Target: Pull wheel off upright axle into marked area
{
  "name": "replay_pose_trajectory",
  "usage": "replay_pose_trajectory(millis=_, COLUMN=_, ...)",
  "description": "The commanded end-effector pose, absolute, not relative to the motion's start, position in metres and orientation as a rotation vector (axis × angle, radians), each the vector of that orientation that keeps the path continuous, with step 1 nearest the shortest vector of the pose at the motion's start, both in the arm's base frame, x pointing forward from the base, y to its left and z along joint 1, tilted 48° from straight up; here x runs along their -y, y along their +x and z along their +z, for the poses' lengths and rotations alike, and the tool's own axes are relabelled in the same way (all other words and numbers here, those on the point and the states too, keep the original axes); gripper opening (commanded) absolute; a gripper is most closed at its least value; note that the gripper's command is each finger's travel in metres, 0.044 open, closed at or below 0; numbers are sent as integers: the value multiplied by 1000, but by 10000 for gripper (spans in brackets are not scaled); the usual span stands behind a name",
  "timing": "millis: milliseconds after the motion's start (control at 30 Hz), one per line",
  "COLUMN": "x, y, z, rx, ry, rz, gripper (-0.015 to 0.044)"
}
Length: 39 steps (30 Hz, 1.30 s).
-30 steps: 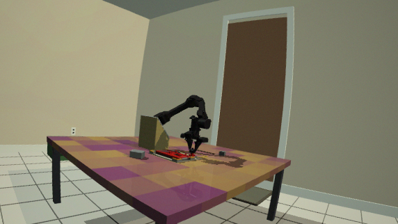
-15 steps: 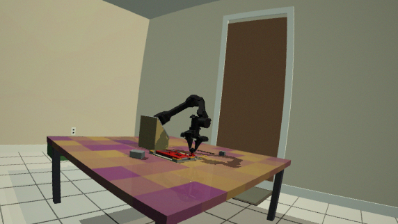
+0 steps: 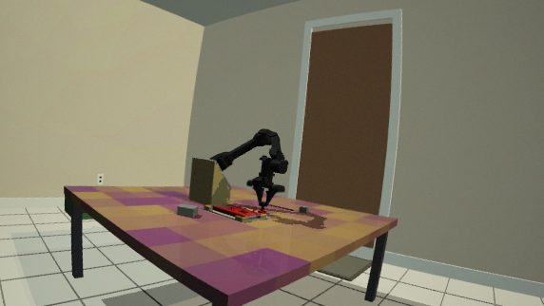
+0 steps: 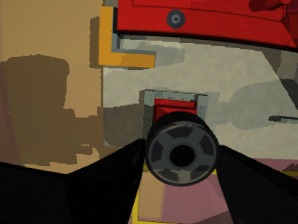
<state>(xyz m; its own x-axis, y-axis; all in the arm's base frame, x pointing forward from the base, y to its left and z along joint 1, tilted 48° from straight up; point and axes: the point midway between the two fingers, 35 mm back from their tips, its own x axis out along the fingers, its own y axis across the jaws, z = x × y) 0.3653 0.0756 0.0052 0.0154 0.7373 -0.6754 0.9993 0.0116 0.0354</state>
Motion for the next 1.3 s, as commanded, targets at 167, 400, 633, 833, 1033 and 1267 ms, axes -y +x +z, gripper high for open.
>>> replay_pose_trajectory(millis=167, x=-72, y=366, z=8, rx=-1769, ry=1779, rz=-651, gripper=0)
replay_pose_trajectory(millis=400, x=-70, y=366, z=10, rx=-1768, ry=1780, rz=-651, gripper=0)
replay_pose_trajectory(millis=633, x=-68, y=366, z=11, rx=-1768, ry=1782, rz=-651, gripper=0)
replay_pose_trajectory(millis=833, x=-67, y=366, z=12, rx=-1767, ry=1782, rz=-651, gripper=0)
replay_pose_trajectory(millis=1033, x=-65, y=366, z=14, rx=-1767, ry=1783, rz=-651, gripper=0)
replay_pose_trajectory(millis=1267, x=-63, y=366, z=15, rx=-1766, ry=1784, rz=-651, gripper=0)
